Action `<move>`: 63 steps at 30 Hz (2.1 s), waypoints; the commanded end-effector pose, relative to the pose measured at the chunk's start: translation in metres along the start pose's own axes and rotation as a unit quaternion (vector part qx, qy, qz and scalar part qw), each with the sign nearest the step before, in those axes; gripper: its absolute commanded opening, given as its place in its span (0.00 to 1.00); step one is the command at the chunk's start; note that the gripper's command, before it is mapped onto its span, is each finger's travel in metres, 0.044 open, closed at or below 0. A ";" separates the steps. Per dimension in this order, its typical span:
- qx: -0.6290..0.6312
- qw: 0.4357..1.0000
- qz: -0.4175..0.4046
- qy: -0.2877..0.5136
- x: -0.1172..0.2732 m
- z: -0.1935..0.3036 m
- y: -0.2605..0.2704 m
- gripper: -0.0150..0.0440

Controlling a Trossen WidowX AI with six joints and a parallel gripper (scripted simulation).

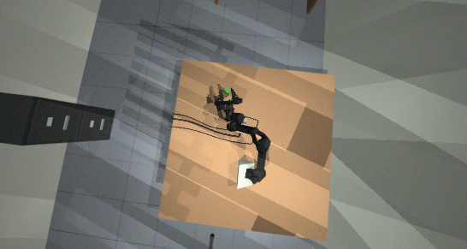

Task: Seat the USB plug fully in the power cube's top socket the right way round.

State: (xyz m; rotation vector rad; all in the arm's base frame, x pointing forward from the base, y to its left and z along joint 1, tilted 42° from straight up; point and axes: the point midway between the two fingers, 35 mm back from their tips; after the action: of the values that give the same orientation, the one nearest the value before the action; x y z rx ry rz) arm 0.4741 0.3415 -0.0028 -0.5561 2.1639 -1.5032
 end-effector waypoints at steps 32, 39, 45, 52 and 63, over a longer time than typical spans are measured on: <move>0.037 0.695 -0.527 0.489 0.178 0.053 0.012 1.00; 0.096 0.608 -0.568 0.546 0.226 0.049 -0.033 1.00; 0.142 0.549 -0.589 0.576 0.253 0.043 -0.068 1.00; 0.142 0.549 -0.589 0.576 0.251 0.043 -0.065 1.00; 0.142 0.549 -0.589 0.576 0.254 0.050 -0.061 1.00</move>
State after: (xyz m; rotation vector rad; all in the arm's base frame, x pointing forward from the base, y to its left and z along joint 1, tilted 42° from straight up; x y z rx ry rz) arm 0.2984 0.1458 0.0086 -1.3002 2.0869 -3.7440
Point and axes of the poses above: the point midway between the two fingers, 35 mm back from their tips, its own x axis back along the fingers, its own y axis across the jaws, z = x × y, and after that the axes turned 1 degree about -x, right-handed
